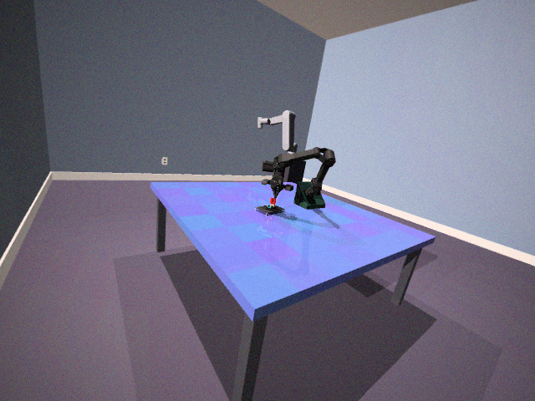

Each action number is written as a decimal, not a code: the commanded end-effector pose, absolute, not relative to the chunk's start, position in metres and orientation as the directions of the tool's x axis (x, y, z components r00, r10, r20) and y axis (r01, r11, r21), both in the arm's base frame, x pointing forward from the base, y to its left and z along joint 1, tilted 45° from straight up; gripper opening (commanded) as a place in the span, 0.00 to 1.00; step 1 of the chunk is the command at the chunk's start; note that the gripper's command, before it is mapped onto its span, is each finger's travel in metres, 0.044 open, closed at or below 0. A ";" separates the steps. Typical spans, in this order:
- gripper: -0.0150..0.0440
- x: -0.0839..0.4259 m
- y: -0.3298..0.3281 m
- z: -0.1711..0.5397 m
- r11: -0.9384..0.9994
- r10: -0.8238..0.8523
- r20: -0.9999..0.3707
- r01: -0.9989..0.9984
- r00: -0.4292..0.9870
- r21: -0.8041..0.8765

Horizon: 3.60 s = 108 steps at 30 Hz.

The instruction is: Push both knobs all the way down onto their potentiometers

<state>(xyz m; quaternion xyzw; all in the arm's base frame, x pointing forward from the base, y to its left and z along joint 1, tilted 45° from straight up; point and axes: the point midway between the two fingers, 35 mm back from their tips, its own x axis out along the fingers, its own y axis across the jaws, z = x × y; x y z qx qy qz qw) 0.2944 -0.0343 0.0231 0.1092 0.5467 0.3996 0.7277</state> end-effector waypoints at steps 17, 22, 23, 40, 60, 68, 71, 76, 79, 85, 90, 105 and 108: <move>0.48 0.295 -0.043 0.033 0.675 0.697 -0.709 -0.429 0.105 0.601; 0.25 0.298 -0.046 0.038 0.712 0.692 -0.711 -0.280 0.124 0.644; 0.25 0.299 -0.046 0.039 0.716 0.692 -0.711 -0.247 0.124 0.653; 0.25 0.307 -0.050 0.048 0.648 0.693 -0.711 0.331 0.116 0.686; 0.25 0.316 -0.054 0.058 0.300 0.695 -0.711 0.855 0.107 0.422; 0.25 0.319 -0.056 0.063 0.111 0.696 -0.711 0.962 0.103 0.249; 0.25 0.321 -0.056 0.064 0.038 0.696 -0.710 0.983 0.102 0.178; 0.25 0.323 -0.057 0.067 -0.085 0.697 -0.710 0.995 0.099 0.055; 0.25 0.324 -0.058 0.069 -0.158 0.697 -0.710 0.987 0.098 -0.019; 0.25 0.326 -0.059 0.072 -0.298 0.698 -0.710 0.940 0.095 -0.167; 0.25 0.328 -0.060 0.075 -0.404 0.698 -0.710 0.869 0.093 -0.284; 0.25 0.334 -0.062 0.083 -0.642 0.700 -0.709 0.512 0.086 -0.571; 0.25 0.334 -0.062 0.084 -0.657 0.700 -0.709 0.467 0.085 -0.592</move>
